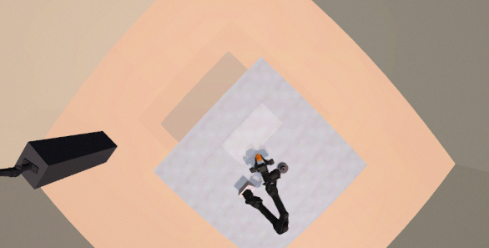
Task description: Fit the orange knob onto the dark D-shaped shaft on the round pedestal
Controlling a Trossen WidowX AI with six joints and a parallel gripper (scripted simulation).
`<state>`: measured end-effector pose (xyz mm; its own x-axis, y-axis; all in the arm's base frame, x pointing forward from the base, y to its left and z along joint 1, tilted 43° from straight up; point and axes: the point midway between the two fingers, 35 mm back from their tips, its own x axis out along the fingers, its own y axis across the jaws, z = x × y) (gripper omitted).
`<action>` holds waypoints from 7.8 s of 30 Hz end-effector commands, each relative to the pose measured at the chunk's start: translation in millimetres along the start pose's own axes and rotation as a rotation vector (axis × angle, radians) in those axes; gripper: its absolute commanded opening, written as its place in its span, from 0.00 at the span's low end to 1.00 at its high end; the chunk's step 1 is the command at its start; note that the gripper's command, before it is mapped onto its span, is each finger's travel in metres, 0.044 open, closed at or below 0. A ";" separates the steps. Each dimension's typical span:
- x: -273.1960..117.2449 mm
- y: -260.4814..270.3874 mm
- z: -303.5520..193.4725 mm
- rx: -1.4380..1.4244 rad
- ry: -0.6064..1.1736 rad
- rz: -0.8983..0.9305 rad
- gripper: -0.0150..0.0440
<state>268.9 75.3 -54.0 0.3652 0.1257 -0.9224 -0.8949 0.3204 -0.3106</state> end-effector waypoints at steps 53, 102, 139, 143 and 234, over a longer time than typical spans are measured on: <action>-15.6 1.5 -23.5 -0.011 -0.406 0.005 0.69; -68.4 2.4 71.8 0.003 0.907 0.002 1.00; -67.4 4.1 71.2 1.197 0.776 -0.594 1.00; -62.7 3.9 65.6 1.197 0.776 -0.594 1.00; -59.5 -0.5 65.5 1.197 0.773 -0.591 0.25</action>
<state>265.5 115.0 0.9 0.0173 -0.6754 -0.7373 0.1795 0.7275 -0.6622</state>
